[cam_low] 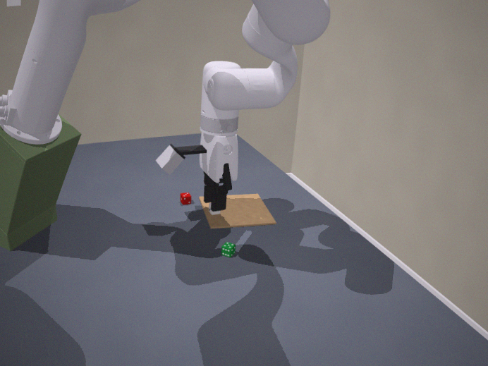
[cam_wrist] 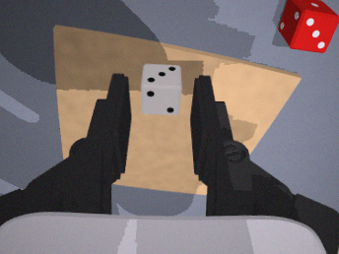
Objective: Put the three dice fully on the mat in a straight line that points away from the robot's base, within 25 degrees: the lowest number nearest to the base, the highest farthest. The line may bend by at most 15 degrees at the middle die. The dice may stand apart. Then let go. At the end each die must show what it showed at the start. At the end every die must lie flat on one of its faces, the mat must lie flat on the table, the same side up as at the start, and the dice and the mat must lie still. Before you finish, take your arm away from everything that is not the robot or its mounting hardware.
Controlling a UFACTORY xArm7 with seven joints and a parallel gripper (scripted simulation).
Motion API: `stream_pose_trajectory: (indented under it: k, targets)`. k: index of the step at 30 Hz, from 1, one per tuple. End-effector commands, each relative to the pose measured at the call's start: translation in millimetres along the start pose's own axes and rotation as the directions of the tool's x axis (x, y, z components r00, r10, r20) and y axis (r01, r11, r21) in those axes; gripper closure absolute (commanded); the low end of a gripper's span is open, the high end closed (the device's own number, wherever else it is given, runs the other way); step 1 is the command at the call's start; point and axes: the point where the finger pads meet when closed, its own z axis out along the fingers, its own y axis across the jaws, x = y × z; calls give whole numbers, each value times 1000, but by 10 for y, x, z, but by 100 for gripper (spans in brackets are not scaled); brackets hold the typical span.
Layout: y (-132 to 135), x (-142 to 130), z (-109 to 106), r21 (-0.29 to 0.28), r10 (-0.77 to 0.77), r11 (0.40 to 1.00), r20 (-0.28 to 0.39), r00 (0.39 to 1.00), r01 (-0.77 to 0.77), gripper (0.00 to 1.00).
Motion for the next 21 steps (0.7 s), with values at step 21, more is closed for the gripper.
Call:
stream_pose_trajectory:
  k: [21]
  targets:
    - [3,-9,-762,-1,-1,1000,2,1000,1,64]
